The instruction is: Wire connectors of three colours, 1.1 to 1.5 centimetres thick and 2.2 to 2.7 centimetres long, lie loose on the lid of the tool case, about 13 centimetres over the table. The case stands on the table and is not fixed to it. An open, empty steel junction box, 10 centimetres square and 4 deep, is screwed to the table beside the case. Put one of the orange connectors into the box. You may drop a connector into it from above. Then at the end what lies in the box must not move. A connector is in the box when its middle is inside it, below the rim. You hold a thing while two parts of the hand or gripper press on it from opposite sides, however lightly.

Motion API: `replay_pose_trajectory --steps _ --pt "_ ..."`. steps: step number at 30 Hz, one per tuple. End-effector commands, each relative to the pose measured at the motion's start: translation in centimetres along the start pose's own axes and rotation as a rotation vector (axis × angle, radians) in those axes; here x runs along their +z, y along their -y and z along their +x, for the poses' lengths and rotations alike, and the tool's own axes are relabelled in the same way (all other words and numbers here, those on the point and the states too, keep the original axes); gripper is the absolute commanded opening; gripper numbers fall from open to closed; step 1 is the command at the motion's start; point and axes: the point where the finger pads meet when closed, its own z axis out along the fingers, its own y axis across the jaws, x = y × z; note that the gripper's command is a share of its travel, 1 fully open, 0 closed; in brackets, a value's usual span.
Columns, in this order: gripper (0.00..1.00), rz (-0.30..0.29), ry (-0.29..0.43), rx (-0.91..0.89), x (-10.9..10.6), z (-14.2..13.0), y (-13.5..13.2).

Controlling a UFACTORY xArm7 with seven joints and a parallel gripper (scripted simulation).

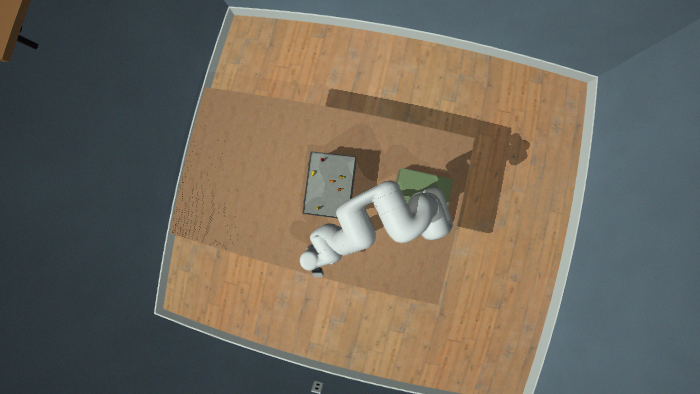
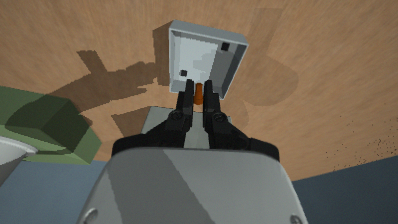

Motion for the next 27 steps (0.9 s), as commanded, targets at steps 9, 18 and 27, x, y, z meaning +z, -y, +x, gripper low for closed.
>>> replay_pose_trajectory --steps 9,18,27 --pt "0.02 -0.007 -0.002 0.001 7.5 0.2 -0.5" --pt "0.02 -0.007 -0.002 0.001 9.4 0.2 -0.5" --pt "0.02 -0.007 -0.002 0.001 9.4 0.2 -0.5"
